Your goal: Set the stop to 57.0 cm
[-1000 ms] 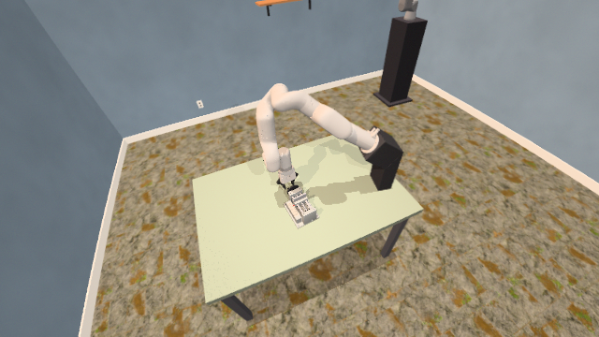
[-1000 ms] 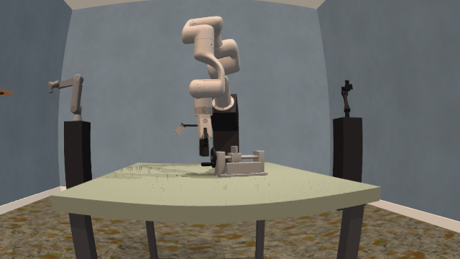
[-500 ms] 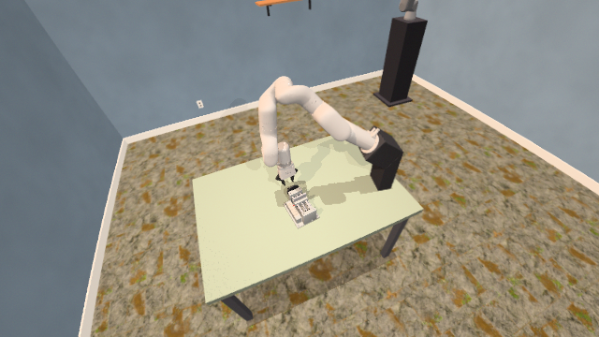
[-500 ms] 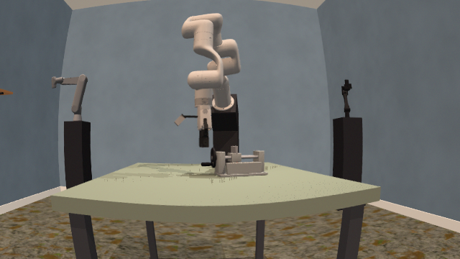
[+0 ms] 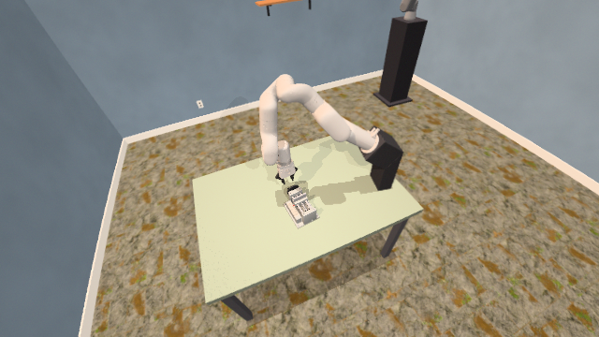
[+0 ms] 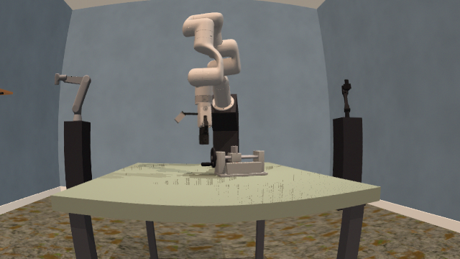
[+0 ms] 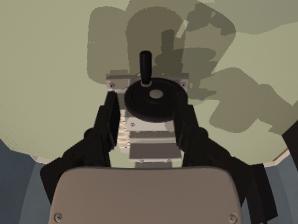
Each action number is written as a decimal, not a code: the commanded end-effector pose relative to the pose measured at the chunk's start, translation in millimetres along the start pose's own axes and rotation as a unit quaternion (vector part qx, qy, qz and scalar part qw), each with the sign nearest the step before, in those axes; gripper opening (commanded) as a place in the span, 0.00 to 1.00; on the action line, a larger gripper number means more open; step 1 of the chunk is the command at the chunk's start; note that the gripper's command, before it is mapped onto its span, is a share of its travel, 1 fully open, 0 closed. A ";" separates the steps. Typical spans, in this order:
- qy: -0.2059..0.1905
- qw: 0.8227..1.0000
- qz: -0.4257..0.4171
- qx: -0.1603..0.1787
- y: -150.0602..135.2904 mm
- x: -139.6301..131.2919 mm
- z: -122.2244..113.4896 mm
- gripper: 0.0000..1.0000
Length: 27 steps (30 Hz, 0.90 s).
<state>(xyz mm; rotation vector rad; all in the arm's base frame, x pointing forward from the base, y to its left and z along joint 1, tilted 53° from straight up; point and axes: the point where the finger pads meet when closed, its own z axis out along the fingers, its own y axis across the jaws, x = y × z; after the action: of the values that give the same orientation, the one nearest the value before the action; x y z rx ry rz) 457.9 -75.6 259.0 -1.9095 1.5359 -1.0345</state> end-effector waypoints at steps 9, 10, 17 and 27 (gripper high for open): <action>0.000 1.000 0.000 0.001 -0.9 0.4 -0.9 0.57; 0.000 1.000 0.000 0.001 -0.9 0.4 -0.9 0.57; 0.000 1.000 0.000 0.001 -0.9 0.4 -21.1 0.57; 0.000 1.000 0.000 0.001 -7.7 -5.5 -23.1 0.57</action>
<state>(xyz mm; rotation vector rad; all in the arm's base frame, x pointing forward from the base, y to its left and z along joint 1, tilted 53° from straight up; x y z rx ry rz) 441.8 -70.2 274.0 -1.9093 1.5362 -1.0333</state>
